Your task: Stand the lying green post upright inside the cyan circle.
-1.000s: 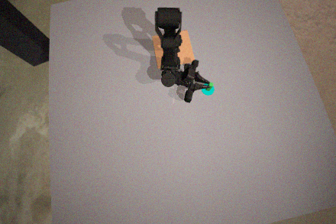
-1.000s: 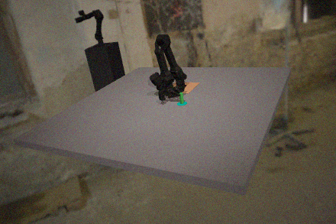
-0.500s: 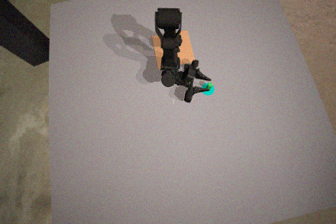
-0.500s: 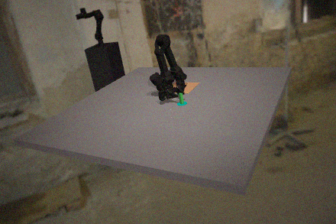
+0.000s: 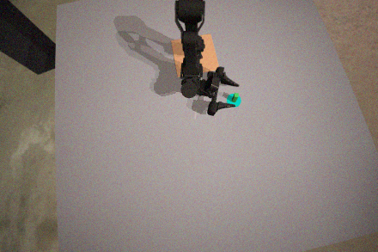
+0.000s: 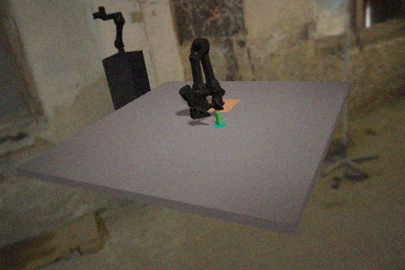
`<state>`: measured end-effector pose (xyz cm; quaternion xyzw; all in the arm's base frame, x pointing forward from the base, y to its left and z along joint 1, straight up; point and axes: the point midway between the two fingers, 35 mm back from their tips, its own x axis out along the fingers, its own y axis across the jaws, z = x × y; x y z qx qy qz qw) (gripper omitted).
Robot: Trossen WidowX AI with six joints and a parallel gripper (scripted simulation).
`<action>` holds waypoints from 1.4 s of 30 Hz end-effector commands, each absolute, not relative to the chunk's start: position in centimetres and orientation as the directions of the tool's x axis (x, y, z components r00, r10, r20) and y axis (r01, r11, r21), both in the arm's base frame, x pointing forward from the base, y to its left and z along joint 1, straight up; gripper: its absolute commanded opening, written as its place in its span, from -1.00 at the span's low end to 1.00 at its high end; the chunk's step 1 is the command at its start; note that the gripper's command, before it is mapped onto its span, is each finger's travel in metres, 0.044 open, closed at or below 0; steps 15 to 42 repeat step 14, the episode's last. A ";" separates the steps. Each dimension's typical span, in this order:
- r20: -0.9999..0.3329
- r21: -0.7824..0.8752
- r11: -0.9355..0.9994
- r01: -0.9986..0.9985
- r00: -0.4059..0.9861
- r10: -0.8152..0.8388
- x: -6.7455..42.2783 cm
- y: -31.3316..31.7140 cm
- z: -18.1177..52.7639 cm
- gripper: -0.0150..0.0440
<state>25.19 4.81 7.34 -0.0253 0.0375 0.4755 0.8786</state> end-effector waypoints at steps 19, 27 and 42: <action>-0.088 -0.019 0.546 -0.838 0.545 0.834 25.3 4.7 12.9 0.86; -0.088 -0.019 0.546 -0.838 0.545 0.834 25.3 4.7 12.9 0.86; -0.088 -0.019 0.546 -0.838 0.545 0.834 25.3 4.7 12.9 0.86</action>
